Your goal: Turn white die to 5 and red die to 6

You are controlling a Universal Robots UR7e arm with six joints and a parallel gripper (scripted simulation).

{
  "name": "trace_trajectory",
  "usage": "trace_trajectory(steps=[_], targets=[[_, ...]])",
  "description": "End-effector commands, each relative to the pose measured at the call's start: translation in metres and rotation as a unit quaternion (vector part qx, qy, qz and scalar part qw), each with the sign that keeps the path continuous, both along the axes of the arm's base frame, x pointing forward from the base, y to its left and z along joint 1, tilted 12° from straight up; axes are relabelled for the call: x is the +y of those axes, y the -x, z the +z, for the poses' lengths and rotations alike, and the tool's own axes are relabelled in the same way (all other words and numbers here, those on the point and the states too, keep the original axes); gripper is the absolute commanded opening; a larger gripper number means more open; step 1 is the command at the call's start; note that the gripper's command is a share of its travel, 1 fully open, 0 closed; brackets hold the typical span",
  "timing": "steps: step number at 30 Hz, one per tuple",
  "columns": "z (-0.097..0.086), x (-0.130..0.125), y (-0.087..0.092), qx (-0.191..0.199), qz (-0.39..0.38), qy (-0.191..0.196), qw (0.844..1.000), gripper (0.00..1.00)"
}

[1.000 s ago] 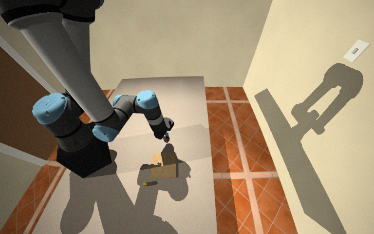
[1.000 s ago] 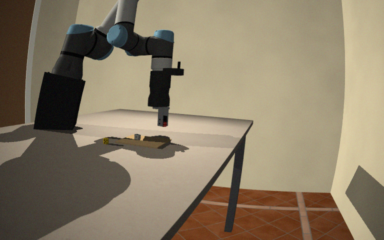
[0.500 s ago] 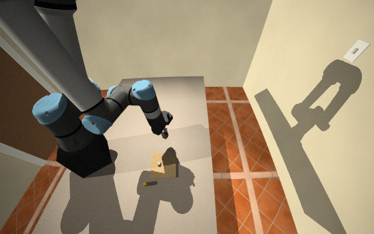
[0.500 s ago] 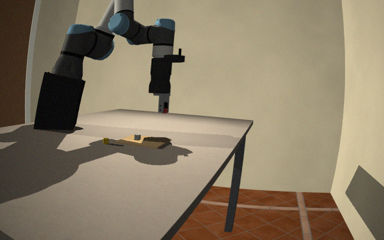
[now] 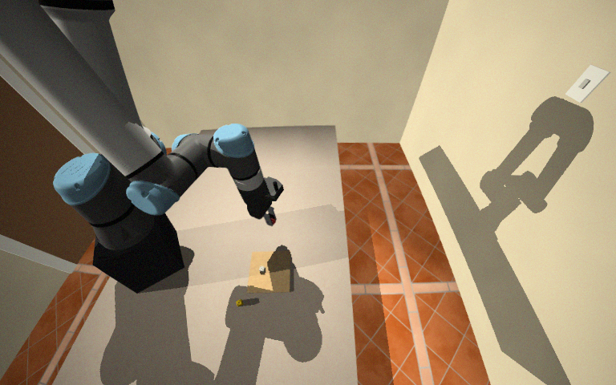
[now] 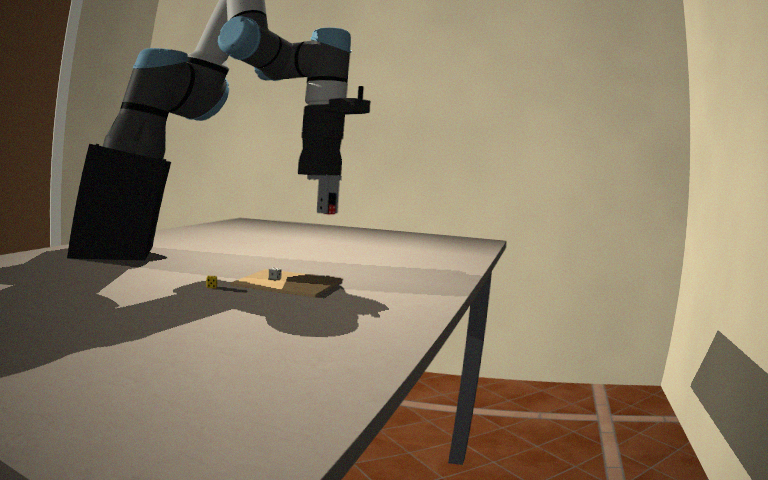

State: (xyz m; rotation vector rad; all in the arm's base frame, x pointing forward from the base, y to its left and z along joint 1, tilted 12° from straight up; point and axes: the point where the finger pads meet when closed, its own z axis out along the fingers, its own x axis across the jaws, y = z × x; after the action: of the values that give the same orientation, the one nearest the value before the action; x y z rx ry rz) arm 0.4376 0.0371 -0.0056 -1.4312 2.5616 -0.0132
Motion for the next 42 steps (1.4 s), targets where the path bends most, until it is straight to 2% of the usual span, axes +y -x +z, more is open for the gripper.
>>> trace_trajectory(steps=[1, 10, 16, 18, 27, 31, 42], targets=[[0.001, 0.000, 0.000, 0.000, 0.000, 0.000, 1.000, 0.34], [0.001, -0.003, 0.000, 0.000, 0.003, 0.001, 1.000, 0.34], [-0.001, -0.032, -0.003, -0.002, 0.034, 0.007, 0.999, 0.34], [-0.001, -0.032, -0.003, -0.002, 0.034, 0.007, 0.999, 0.34], [-0.006, -0.108, -0.001, -0.010, 0.115, 0.022, 0.993, 0.34], [-0.008, -0.130, 0.003, -0.013, 0.139, 0.026, 0.990, 0.34], [-0.008, -0.139, 0.005, -0.014, 0.148, 0.028, 0.988, 0.34]])
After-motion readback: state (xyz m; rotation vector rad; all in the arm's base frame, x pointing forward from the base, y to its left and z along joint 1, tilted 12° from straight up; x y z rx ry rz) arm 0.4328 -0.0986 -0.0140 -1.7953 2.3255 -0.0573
